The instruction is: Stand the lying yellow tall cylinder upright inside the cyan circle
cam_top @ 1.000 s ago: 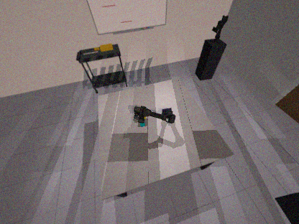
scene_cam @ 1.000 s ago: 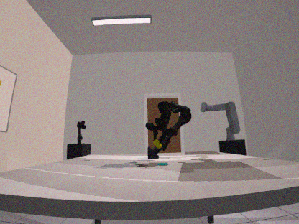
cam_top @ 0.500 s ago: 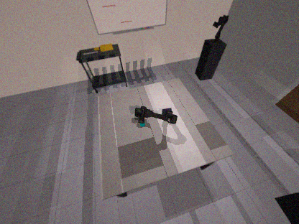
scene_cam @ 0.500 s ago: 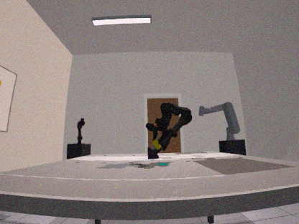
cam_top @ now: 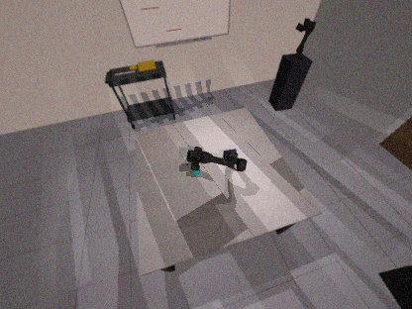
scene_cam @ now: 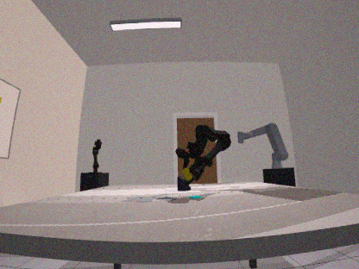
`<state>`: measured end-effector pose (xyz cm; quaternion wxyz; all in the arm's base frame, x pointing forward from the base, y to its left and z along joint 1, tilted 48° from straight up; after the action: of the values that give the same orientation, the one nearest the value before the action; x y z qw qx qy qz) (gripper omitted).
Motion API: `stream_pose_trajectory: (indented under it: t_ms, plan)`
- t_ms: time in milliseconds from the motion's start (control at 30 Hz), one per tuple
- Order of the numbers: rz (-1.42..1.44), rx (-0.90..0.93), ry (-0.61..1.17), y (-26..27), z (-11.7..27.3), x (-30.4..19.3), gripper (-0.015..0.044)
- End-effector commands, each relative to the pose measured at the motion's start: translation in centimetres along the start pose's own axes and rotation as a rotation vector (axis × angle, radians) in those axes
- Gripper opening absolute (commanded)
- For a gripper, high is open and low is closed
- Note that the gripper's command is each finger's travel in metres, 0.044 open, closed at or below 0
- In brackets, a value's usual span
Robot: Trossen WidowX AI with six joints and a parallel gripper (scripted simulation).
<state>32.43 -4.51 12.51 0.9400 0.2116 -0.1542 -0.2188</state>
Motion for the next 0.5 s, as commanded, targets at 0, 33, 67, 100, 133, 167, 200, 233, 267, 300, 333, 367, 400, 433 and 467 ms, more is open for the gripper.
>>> stream_pose_trajectory:
  t_ms: [0, 33, 67, 100, 133, 167, 200, 233, 267, 300, 333, 367, 400, 433, 467]
  plan:
    - [-0.007, -0.01, -0.028, -0.07, -0.08, -0.09, 0.0105]
    - [-0.008, -0.011, -0.034, -0.06, -0.1, -0.1, 0.0105]
    - [-0.008, -0.012, -0.04, -0.06, -0.11, -0.11, 0.0105]
    - [-0.009, -0.014, -0.047, -0.06, -0.12, -0.12, 0.0105]
    - [-0.009, -0.015, -0.053, -0.05, -0.13, -0.13, 0.0105]
    - [-0.01, -0.016, -0.059, -0.05, -0.14, -0.14, 0.0105]
    - [-0.01, -0.017, -0.066, -0.05, -0.15, -0.15, 0.0105]
    - [-0.011, -0.018, -0.072, -0.04, -0.16, -0.16, 0.0105]
    - [-0.011, -0.019, -0.078, -0.04, -0.17, -0.17, 0.0105]
    - [-0.012, -0.019, -0.085, -0.03, -0.17, -0.18, 0.0105]
    - [-0.013, -0.02, -0.091, -0.03, -0.18, -0.19, 0.0105]
    - [-0.013, -0.021, -0.098, -0.02, -0.19, -0.2, 0.0105]
    - [-0.014, -0.022, -0.104, -0.02, -0.19, -0.21, 0.0105]
    - [-0.015, -0.022, -0.11, -0.02, -0.2, -0.22, 0.0105]
    - [-0.015, -0.023, -0.117, -0.01, -0.21, -0.23, 0.0105]
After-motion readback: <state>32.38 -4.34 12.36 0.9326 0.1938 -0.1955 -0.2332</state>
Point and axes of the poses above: the point midway between the two fingers, 35 mm back from their tips, its own z axis back along the fingers, its own y axis across the jaws, x = y × z, the point moved 2 cm from there along z, back along the fingers, and after that the axes turned 3 degrees about -z, right-handed, at the moved point
